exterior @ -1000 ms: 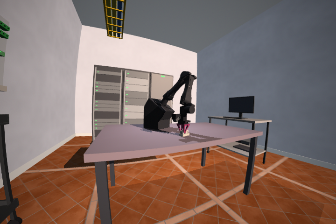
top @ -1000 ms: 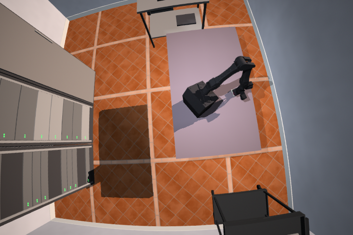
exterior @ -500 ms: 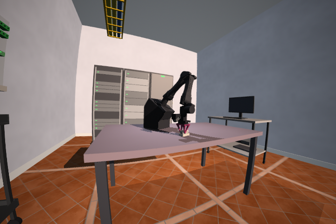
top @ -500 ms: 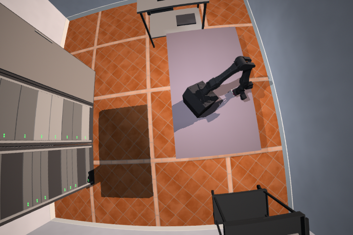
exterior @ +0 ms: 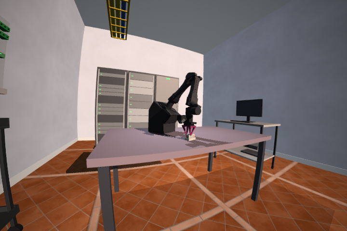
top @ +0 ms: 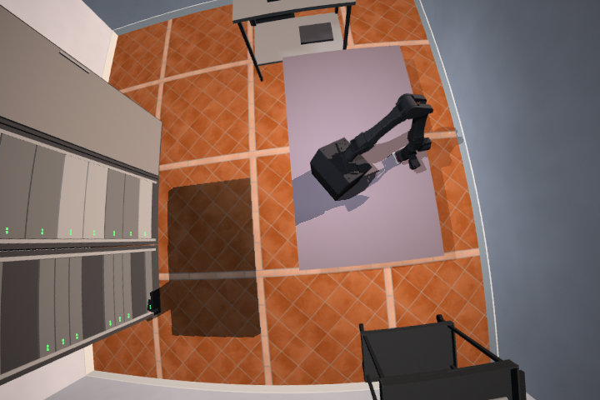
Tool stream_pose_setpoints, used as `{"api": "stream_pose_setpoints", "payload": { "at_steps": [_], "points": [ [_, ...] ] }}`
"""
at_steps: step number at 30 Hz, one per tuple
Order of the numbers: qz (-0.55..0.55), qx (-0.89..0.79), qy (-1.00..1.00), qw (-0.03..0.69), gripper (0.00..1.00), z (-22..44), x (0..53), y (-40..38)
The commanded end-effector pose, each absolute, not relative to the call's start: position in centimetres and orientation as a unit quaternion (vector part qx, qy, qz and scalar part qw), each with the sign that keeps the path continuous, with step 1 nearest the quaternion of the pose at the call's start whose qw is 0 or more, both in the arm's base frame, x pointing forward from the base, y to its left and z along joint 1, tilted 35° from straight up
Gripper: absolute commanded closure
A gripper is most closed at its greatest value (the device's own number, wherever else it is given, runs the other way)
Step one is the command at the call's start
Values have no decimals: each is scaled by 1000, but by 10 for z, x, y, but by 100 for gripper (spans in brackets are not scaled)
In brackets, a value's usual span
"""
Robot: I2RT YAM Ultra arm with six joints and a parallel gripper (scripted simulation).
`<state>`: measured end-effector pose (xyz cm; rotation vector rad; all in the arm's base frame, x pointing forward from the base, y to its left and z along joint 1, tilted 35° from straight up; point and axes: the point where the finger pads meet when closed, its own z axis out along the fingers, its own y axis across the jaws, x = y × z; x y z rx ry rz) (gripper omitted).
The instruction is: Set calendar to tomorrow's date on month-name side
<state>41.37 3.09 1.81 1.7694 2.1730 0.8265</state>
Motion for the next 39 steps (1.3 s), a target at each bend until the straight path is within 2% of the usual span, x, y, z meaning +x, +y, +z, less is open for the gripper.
{"api": "stream_pose_setpoints", "payload": {
  "at_steps": [1,7,19,20,39],
  "points": [
    [280,604,738,111,53,36,400,21],
    [286,601,737,120,53,70,391,11],
    [286,600,736,124,53,89,383,5],
    [283,601,738,119,0,85,382,5],
    [282,603,737,118,0,84,382,5]
  ]
}}
